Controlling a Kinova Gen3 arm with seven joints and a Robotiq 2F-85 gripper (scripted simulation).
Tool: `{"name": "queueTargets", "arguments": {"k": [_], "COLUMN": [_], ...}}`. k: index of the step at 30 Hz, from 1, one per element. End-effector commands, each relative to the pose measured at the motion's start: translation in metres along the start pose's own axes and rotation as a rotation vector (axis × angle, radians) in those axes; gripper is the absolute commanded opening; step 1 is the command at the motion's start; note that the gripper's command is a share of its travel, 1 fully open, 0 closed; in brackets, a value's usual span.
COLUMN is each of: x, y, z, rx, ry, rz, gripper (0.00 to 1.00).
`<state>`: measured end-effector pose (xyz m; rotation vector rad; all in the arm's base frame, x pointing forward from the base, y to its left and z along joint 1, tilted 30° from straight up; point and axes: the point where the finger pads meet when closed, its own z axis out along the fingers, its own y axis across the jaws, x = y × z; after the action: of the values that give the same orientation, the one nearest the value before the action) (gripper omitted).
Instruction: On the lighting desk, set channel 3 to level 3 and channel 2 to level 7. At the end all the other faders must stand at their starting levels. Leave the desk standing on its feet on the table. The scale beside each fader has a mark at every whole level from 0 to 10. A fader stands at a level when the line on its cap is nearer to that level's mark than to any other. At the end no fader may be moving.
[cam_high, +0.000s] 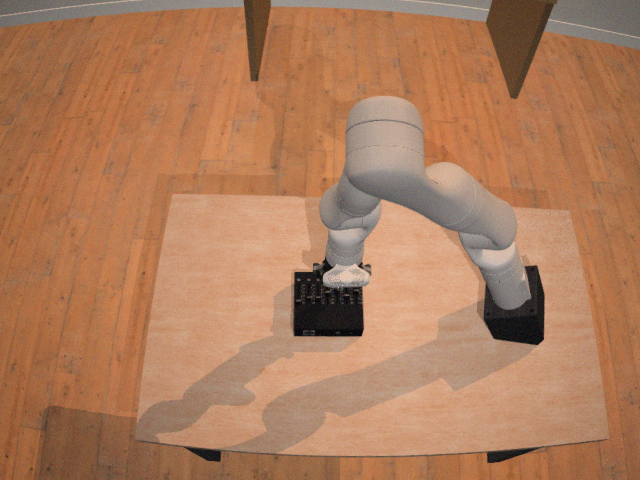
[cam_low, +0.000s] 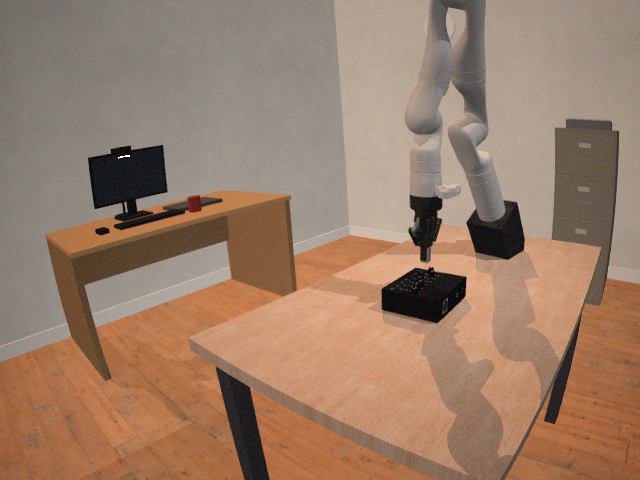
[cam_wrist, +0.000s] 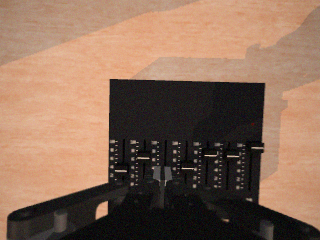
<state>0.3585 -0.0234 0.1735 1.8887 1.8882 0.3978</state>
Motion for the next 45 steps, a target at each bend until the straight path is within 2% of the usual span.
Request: {"name": "queueTargets", "arguments": {"k": [1, 15, 16, 28, 45], "x": [0.012, 0.012, 0.012, 0.012, 0.011], "y": [0.003, 0.003, 0.003, 0.003, 0.003], "z": [-0.006, -0.007, -0.007, -0.013, -0.053], "rx": [0.0, 0.0, 0.0, 0.0, 0.0], "ry": [0.018, 0.018, 0.018, 0.018, 0.018], "rz": [-0.021, -0.021, -0.021, -0.021, -0.021], "gripper": [0.0, 0.0, 1.0, 1.0, 1.0]}}
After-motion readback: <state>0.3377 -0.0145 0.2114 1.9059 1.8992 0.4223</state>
